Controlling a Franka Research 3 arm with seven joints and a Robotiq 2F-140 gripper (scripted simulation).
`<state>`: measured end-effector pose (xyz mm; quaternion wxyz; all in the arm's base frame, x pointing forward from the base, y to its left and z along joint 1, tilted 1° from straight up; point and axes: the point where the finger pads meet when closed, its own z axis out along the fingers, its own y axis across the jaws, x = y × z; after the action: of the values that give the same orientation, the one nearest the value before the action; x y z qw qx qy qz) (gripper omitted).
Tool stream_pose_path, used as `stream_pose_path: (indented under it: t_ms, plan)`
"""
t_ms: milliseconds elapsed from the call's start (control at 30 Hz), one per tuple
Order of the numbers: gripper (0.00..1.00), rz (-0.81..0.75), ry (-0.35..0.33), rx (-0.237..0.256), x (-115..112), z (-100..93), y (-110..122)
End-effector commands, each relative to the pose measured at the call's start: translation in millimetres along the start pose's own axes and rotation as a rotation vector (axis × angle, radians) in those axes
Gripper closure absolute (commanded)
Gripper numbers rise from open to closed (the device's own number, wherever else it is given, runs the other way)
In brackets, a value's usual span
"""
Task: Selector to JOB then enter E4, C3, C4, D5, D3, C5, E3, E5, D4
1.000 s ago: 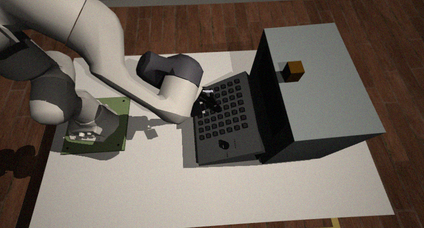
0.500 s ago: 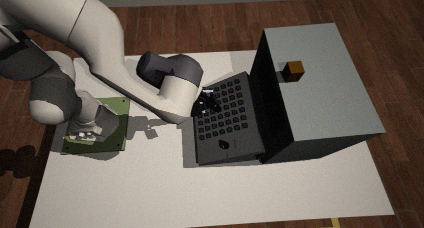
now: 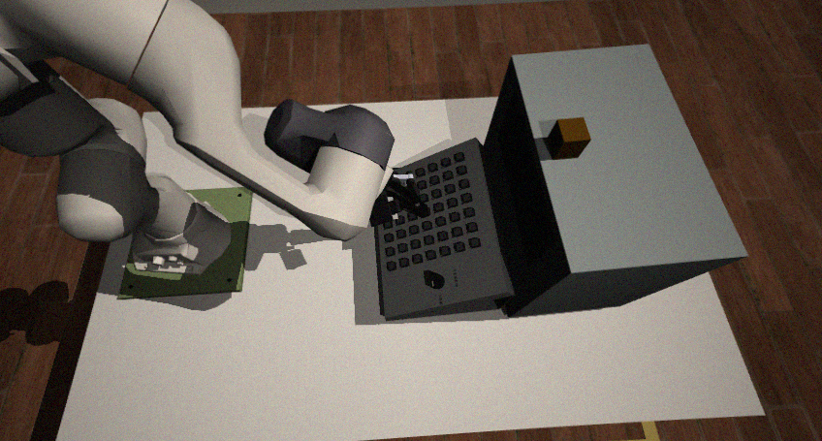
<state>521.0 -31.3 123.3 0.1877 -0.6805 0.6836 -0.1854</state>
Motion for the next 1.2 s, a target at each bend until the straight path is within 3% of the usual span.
stream_pose_path:
  t_ms: [0, 1167]
  plan:
    - [0.9, -0.004, 0.002, 0.004, 0.5, 1.6, -1.3]
    - [0.9, -0.004, 0.002, 0.004, 0.4, -1.8, -1.3]
